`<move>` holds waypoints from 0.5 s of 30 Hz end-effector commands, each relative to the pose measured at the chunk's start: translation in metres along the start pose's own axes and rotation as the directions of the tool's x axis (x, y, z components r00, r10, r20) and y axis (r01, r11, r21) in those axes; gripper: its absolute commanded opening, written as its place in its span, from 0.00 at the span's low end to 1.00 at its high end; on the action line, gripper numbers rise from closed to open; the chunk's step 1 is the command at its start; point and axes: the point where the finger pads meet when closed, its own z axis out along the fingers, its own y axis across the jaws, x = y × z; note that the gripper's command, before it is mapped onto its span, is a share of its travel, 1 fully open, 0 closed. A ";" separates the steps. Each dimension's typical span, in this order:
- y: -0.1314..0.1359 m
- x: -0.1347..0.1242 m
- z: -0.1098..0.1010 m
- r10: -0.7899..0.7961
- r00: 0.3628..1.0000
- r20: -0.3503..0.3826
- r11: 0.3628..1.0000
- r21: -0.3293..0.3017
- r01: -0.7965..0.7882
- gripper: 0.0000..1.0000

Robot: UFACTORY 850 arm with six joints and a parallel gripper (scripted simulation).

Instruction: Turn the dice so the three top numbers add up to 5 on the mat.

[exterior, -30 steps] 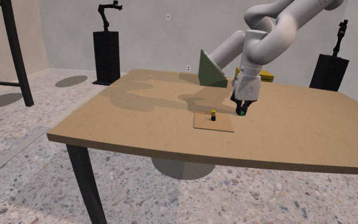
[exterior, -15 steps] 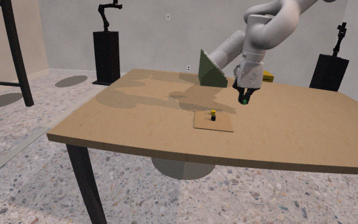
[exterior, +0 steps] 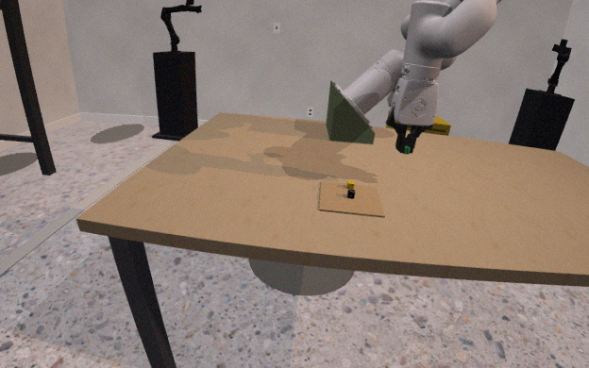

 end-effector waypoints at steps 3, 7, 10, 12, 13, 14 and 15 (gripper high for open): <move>0.000 -0.001 -0.001 -0.001 1.000 0.001 1.000 0.001 0.001 0.11; 0.000 -0.001 -0.001 -0.019 1.000 0.001 1.000 0.001 0.019 0.11; 0.000 -0.001 -0.001 -0.057 0.998 0.001 0.998 0.001 0.057 0.11; 0.000 -0.001 -0.001 -0.099 0.995 0.001 0.995 0.001 0.099 0.11; 0.000 -0.001 -0.001 -0.099 0.995 0.001 0.995 0.001 0.099 0.11; 0.000 -0.001 -0.001 -0.099 0.995 0.001 0.995 0.001 0.099 0.11; 0.000 -0.002 -0.001 -0.125 0.992 0.001 0.992 0.001 0.125 0.11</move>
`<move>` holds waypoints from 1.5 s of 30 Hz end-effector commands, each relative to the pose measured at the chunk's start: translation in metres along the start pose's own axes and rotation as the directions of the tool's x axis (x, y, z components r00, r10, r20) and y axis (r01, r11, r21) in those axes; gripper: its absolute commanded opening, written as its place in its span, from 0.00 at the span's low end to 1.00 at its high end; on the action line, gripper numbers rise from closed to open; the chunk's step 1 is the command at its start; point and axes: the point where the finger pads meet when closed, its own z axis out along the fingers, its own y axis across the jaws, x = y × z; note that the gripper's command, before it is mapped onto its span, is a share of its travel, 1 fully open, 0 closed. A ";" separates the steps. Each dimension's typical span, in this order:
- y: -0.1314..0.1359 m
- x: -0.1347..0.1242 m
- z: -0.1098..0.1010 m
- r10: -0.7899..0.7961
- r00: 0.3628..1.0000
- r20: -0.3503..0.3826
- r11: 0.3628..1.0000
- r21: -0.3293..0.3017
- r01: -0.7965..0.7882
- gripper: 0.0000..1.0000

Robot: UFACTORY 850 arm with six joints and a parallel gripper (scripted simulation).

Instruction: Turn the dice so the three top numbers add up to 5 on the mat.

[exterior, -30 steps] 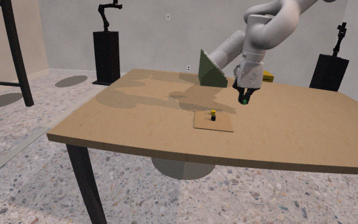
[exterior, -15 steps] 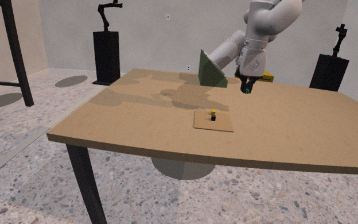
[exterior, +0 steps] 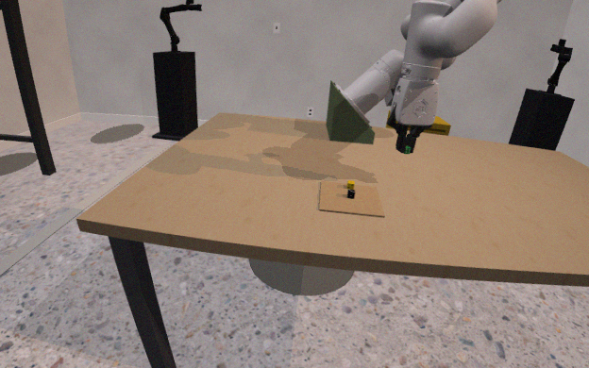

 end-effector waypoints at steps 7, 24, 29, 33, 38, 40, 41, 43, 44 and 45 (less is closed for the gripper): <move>0.000 -0.003 0.000 -0.282 0.959 0.003 0.959 0.002 0.282 0.11; -0.001 -0.006 0.001 -0.700 0.714 0.002 0.714 0.003 0.700 0.11; -0.001 -0.007 0.002 -0.799 0.601 0.001 0.601 0.003 0.799 0.11; -0.001 -0.007 0.002 -0.833 0.553 0.001 0.553 0.003 0.833 0.11; -0.001 -0.008 0.002 -0.923 0.386 0.001 0.386 0.003 0.923 0.11; -0.001 -0.009 0.002 -0.945 0.328 0.000 0.328 0.003 0.945 0.11; -0.001 -0.009 0.002 -0.954 0.299 0.000 0.299 0.003 0.954 0.11; -0.001 -0.009 0.002 -0.971 0.241 0.000 0.241 0.003 0.971 0.11; -0.001 -0.010 0.003 -0.977 0.211 0.000 0.211 0.003 0.977 0.11; -0.001 -0.010 0.003 -0.978 0.210 0.000 0.210 0.003 0.978 0.11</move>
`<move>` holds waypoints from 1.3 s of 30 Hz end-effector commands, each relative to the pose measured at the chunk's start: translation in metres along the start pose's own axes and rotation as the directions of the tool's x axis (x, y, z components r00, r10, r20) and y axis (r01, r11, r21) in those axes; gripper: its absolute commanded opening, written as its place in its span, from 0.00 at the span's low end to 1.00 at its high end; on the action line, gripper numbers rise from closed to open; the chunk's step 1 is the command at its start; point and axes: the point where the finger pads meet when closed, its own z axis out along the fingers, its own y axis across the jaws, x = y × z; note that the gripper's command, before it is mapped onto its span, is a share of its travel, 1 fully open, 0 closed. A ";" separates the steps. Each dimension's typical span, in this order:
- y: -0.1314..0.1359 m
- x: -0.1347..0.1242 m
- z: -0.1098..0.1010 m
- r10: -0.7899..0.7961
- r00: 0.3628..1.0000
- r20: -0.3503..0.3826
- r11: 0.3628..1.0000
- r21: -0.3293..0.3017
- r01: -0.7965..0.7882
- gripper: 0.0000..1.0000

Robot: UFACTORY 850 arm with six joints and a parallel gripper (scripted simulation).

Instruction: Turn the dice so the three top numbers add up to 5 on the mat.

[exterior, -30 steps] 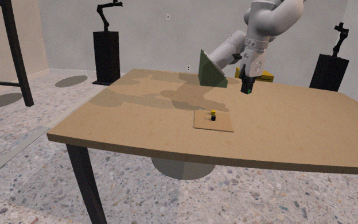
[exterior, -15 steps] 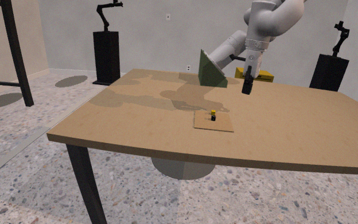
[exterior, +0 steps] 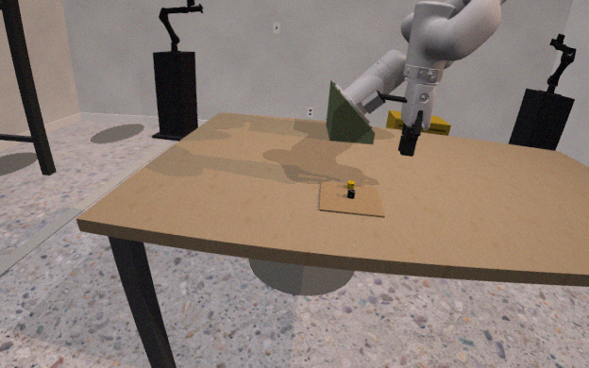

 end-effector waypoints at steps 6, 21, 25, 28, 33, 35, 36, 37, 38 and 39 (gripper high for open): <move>-0.002 0.000 0.000 -0.281 0.960 0.002 0.960 0.016 0.281 0.11; -0.005 -0.001 0.001 -0.645 0.764 -0.004 0.764 0.015 0.645 0.11; -0.006 -0.001 0.001 -0.751 0.660 -0.007 0.660 0.015 0.751 0.11; -0.007 -0.002 0.002 -0.804 0.594 -0.008 0.594 0.014 0.804 0.11; -0.008 -0.002 0.002 -0.881 0.472 -0.010 0.472 0.013 0.881 0.11; -0.008 -0.002 0.002 -0.912 0.411 -0.011 0.411 0.012 0.912 0.11; -0.008 -0.002 0.002 -0.924 0.382 -0.011 0.382 0.012 0.924 0.11; -0.008 -0.002 0.002 -0.935 0.353 -0.011 0.353 0.011 0.936 0.11; -0.008 -0.002 0.002 -0.935 0.353 -0.011 0.353 0.011 0.936 0.11; -0.008 -0.002 0.002 -0.935 0.353 -0.011 0.353 0.011 0.936 0.11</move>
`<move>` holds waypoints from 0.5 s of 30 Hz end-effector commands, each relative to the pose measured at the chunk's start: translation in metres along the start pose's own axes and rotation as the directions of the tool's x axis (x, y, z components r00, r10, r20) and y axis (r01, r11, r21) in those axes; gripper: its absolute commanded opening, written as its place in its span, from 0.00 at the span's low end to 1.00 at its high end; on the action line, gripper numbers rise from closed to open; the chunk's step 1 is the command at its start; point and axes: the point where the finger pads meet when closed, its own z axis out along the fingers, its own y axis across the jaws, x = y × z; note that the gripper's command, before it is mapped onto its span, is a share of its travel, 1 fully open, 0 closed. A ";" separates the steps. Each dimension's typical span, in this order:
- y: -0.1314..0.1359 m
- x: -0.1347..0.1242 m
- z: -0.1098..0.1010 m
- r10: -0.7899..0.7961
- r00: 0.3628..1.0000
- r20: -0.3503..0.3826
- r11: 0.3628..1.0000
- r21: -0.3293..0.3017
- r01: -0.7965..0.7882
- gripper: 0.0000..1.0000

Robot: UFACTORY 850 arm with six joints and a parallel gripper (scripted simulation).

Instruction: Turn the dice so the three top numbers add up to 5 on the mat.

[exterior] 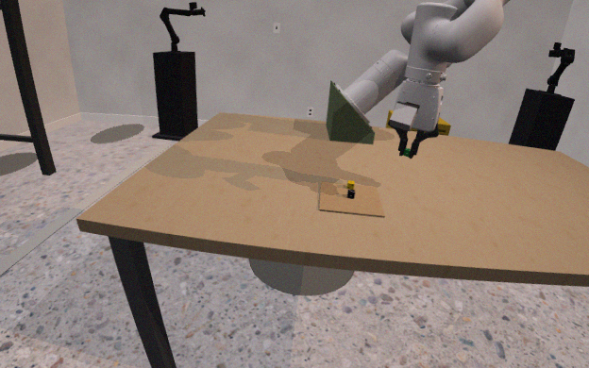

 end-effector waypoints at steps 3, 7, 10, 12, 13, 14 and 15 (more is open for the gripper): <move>-0.001 0.002 0.000 -0.206 0.978 -0.013 0.978 0.010 0.206 0.11; -0.002 0.002 0.000 -0.310 0.951 -0.014 0.951 0.009 0.311 0.11; -0.002 0.003 0.000 -0.398 0.917 -0.015 0.917 0.007 0.398 0.11; -0.002 0.003 0.000 -0.435 0.900 -0.015 0.900 0.007 0.435 0.11; -0.002 0.003 0.001 -0.469 0.883 -0.015 0.883 0.006 0.469 0.11; -0.003 0.003 0.001 -0.498 0.867 -0.016 0.867 0.006 0.498 0.11; -0.003 0.003 0.001 -0.524 0.852 -0.016 0.852 0.005 0.524 0.11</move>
